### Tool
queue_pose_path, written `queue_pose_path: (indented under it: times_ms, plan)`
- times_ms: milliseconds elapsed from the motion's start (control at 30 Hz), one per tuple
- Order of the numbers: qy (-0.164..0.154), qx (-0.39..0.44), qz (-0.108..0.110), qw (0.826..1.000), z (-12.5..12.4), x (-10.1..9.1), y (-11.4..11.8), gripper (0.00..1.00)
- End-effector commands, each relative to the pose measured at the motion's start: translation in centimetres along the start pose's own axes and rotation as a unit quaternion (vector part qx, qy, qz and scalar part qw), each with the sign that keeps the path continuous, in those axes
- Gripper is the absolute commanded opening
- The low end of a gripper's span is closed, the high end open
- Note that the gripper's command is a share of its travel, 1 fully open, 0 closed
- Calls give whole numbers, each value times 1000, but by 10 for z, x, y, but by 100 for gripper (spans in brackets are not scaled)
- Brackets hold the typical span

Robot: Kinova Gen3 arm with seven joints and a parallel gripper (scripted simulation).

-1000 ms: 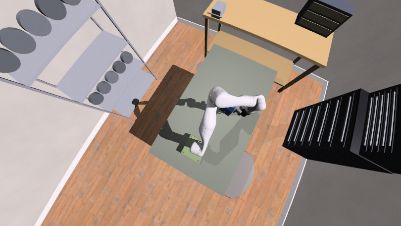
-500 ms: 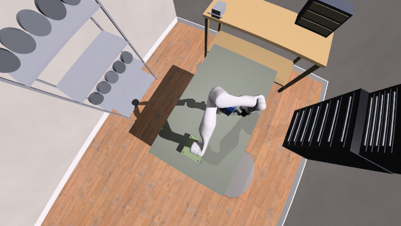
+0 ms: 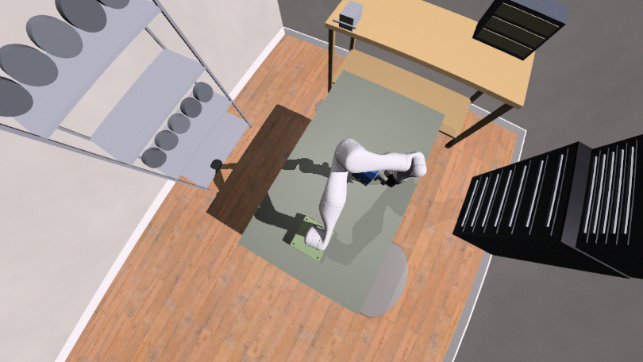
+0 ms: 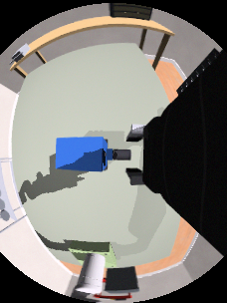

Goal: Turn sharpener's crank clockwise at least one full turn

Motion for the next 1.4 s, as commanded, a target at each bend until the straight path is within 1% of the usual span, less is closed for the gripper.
queue_pose_path:
  times_ms: [0, 633, 1367]
  plan:
    - [0, 0, 1, 1000, 0, -1, 0, 97]
    - [0, 0, 1, 1000, 0, 6, 0, 97]
    - [0, 0, 1, 1000, 0, 28, 0, 97]
Point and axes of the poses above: the point where the finger pads meet when closed, its own x axis out along the fingers, its own y axis across the jaws, z = x × y, the point moved 10 cm from there along -x, back along the fingers, and after that the axes turned 1 degree about -x, right-handed, at the moved point
